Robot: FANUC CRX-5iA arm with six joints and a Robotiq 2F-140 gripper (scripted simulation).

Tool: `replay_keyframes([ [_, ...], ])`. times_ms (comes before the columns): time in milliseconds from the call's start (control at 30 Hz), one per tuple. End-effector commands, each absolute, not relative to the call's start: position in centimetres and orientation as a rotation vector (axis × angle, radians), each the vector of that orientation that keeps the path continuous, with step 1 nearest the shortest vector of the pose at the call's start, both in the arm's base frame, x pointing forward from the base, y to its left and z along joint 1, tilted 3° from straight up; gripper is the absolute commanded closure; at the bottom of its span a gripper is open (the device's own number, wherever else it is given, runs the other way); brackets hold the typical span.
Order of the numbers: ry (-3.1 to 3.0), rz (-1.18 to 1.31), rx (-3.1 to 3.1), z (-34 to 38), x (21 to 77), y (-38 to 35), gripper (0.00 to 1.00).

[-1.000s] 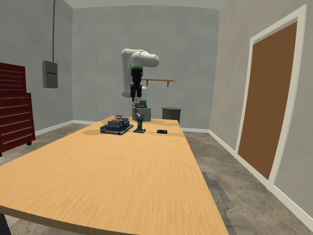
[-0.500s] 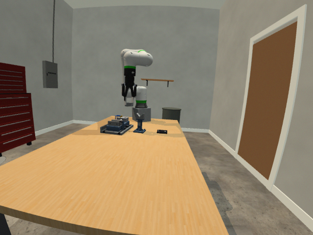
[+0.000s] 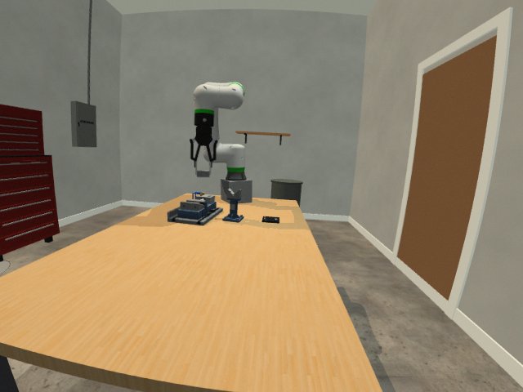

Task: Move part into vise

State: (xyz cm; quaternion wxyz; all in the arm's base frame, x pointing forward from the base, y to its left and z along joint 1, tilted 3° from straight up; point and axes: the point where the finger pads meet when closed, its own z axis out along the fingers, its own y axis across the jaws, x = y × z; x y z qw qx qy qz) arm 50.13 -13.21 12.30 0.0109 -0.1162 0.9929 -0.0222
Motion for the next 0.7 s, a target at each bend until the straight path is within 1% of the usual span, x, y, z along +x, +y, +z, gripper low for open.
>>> replay_keyframes([
  [0,3.112,-0.071,-0.192,12.4,50.2,-14.9,1.0],
  [400,3.109,-0.068,0.149,12.5,50.1,-18.4,1.0],
  [667,3.101,-0.066,0.251,12.5,50.0,-19.4,1.0],
])
